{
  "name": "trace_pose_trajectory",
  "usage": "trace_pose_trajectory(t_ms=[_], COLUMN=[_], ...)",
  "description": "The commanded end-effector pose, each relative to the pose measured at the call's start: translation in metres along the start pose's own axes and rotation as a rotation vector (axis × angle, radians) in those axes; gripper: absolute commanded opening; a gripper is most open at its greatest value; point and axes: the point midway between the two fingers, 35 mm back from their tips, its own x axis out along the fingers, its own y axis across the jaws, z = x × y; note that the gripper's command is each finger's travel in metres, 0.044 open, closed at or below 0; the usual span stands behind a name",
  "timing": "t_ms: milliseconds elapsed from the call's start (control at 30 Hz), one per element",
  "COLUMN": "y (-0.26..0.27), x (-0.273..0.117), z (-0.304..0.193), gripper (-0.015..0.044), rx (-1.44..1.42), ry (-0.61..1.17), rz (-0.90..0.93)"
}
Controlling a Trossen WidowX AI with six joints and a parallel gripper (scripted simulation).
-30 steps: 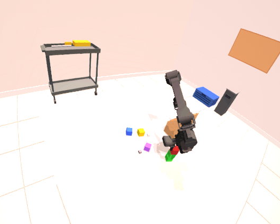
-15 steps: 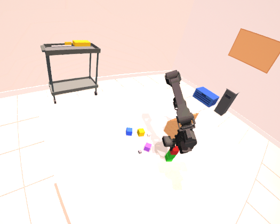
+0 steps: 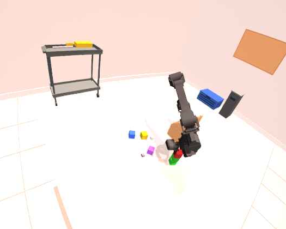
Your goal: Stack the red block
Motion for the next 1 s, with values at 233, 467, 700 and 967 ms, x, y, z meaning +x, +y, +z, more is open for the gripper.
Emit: trace_pose_trajectory(t_ms=[233,467,700,967], y=[0.0006,0.0006,0.0006,0.0006], x=[-0.0005,-0.0005,-0.0005,-0.0005], z=[-0.0016,-0.0016,-0.0016,-0.0016], gripper=[0.0157,0.0341,0.0440,0.0440], rx=[-0.007,-0.007,-0.007,-0.007], ry=[0.007,0.007,0.007,0.007], rz=[0.000,0.000,0.000,0.000])
